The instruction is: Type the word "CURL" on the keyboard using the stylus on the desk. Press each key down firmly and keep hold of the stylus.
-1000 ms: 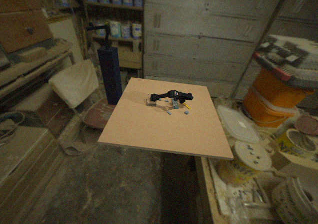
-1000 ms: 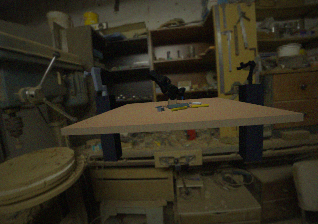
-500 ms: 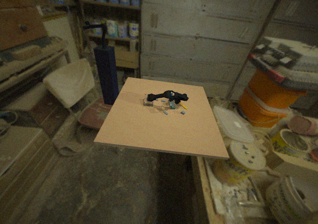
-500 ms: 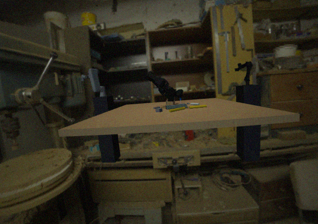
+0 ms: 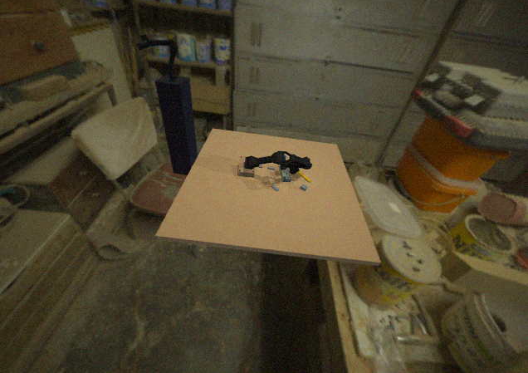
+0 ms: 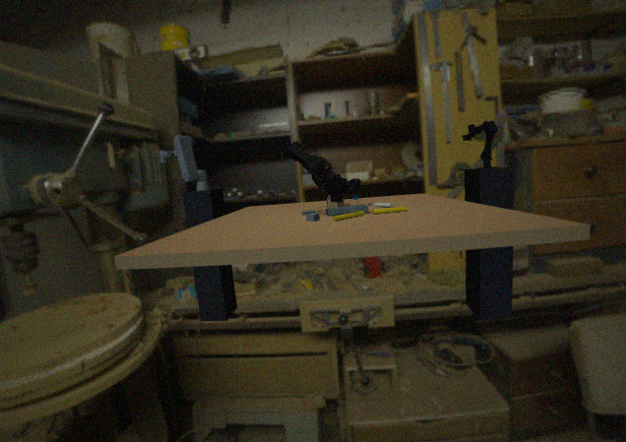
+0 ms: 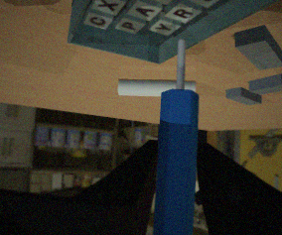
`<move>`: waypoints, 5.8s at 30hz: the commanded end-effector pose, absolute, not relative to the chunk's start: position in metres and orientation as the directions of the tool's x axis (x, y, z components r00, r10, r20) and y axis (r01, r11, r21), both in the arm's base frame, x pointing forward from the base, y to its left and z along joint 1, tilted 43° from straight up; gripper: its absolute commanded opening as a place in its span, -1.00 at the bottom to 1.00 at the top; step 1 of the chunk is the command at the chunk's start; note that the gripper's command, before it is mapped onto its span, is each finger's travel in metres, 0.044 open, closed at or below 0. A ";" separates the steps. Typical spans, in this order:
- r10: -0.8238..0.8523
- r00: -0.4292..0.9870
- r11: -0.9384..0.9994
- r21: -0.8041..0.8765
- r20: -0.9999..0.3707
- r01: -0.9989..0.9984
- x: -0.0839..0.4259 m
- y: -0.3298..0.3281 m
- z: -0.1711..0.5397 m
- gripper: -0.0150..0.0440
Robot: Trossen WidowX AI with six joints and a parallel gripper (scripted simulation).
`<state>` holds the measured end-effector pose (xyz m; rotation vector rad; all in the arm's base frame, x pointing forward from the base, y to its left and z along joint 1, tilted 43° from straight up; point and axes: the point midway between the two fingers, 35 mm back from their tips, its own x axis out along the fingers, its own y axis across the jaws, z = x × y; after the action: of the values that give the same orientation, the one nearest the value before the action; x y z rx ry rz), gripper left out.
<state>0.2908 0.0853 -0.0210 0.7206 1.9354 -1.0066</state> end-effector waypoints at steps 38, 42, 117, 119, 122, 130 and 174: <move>0.107 -0.500 0.522 -0.380 -0.859 0.764 0.292 0.073 -0.034 -0.22; 0.107 -0.500 0.522 -0.380 -0.859 0.764 0.292 0.072 -0.035 -0.22; 0.105 -0.498 0.521 -0.379 -0.861 0.765 0.302 0.032 0.023 -0.22; 0.105 -0.498 0.521 -0.379 -0.861 0.765 0.302 0.031 0.022 -0.22; 0.105 -0.498 0.521 -0.379 -0.861 0.765 0.303 0.030 0.021 -0.22; 0.105 -0.498 0.521 -0.379 -0.861 0.765 0.303 0.028 0.020 -0.22; 0.106 -0.499 0.522 -0.379 -0.860 0.764 0.298 0.048 0.041 -0.22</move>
<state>0.2982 0.0442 0.0365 0.7015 1.9335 -0.9981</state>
